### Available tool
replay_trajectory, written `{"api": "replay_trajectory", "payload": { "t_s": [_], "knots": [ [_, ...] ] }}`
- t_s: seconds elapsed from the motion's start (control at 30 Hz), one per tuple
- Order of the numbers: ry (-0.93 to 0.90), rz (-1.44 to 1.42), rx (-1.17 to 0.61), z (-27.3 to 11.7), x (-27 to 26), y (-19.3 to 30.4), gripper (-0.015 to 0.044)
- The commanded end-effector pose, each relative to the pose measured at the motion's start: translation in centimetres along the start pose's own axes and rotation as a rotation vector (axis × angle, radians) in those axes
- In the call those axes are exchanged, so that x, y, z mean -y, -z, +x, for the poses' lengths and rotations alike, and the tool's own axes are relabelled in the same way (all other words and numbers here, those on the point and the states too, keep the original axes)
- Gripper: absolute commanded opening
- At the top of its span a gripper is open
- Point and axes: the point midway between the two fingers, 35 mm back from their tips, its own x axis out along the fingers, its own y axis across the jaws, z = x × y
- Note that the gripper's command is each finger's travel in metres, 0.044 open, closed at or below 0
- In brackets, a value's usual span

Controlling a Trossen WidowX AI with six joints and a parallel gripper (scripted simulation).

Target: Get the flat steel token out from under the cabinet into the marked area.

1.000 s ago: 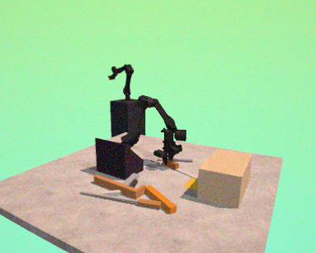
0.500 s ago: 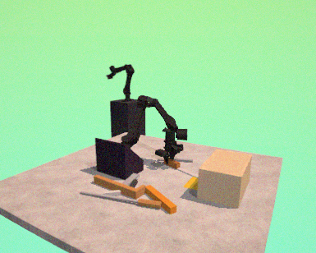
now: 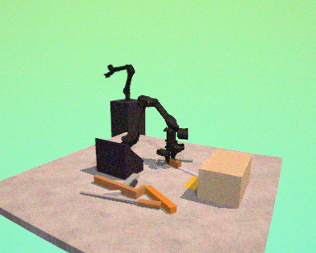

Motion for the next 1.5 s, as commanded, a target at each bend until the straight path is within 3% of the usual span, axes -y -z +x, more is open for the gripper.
{"api": "replay_trajectory", "payload": {
  "t_s": [0.0,0.17,0.3,0.4,0.9,1.07,1.33,1.47],
  "knots": [
    [0.0,0.0,0.0,0.0,0.0,0.0,0.0079],
    [0.0,0.0,0.0,0.0,-0.01,0.0,0.02],
    [0.0,0.0,0.0,-0.01,-0.02,0.0,0.02],
    [-0.006,0.0,0.003,0.0,-0.01,0.0,0.027],
    [-0.006,0.003,0.003,0.42,0.04,0.08,0.027],
    [-0.005,0.0,0.004,0.19,0.07,-0.02,0.0139],
    [-0.005,0.0,0.004,0.19,0.07,-0.02,0.0085],
    [-0.005,0.0,0.004,0.19,0.07,-0.02,0.0]
  ]
}}
